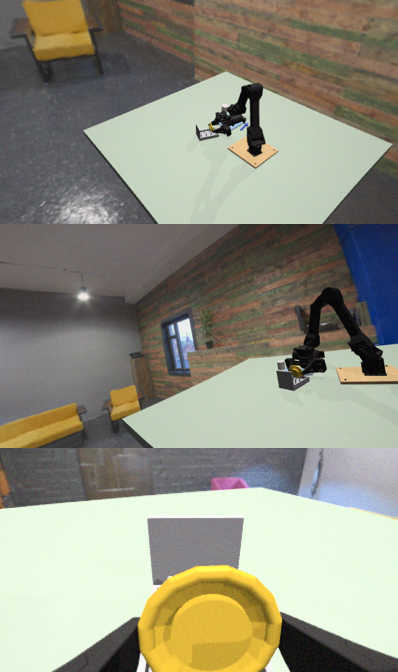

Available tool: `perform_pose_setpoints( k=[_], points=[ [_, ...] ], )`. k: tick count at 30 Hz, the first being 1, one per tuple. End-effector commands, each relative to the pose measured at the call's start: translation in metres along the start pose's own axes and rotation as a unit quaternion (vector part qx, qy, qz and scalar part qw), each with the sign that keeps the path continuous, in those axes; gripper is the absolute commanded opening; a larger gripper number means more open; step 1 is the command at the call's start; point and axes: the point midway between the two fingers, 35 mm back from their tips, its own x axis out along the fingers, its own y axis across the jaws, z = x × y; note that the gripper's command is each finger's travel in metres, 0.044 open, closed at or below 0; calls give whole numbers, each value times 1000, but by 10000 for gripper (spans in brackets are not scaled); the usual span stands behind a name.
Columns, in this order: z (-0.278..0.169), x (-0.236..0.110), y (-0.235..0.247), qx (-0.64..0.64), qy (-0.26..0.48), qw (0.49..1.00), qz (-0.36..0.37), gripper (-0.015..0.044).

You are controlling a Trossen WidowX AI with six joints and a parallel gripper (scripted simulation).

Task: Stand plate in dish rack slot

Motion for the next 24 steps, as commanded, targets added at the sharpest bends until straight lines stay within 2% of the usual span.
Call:
perform_pose_setpoints(
  k=[1,4,5,12,14,20,24],
  points=[
    [0,0,0,0,0,1000,0,315],
    [0,0,0,0,0,1000,0,394],
    [0,0,0,0,0,1000,0,400],
    [2,0,-1,0,0,1000,0,400],
    [18,-4,-4,1,-1,1000,0,400],
    [104,-22,-3,-1,-13,1000,0,400],
    [113,-24,-7,-2,-14,1000,1,400]
  ],
)
